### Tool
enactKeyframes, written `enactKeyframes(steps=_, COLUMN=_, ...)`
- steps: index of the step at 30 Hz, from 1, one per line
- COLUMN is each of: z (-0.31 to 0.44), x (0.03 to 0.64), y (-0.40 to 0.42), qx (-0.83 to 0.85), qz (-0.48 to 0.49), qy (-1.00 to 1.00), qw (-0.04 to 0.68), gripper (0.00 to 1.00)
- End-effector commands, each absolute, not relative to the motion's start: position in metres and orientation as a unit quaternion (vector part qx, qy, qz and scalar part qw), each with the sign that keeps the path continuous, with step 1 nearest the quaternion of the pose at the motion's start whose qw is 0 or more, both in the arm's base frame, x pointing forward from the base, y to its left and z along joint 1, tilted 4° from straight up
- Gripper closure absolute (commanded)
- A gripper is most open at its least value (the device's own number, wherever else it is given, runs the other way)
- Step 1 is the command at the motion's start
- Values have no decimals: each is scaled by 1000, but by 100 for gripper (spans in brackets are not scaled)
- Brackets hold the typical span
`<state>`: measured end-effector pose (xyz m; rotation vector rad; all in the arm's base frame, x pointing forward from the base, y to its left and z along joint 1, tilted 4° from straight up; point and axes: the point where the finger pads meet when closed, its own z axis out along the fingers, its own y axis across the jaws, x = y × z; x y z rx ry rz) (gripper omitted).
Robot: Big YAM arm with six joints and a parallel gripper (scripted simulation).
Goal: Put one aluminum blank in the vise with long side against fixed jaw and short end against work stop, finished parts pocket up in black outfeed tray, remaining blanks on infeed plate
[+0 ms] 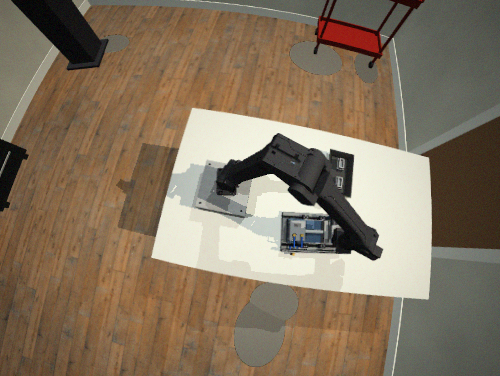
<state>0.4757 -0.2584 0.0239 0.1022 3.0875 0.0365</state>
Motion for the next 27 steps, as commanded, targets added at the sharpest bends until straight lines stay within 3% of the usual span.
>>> enactKeyframes(steps=1, z=42, x=487, y=-249, qx=29, qz=4, qy=998, qw=47, gripper=100)
enactKeyframes(steps=27, z=42, x=486, y=-243, qx=29, qz=6, qy=999, qw=45, gripper=100)
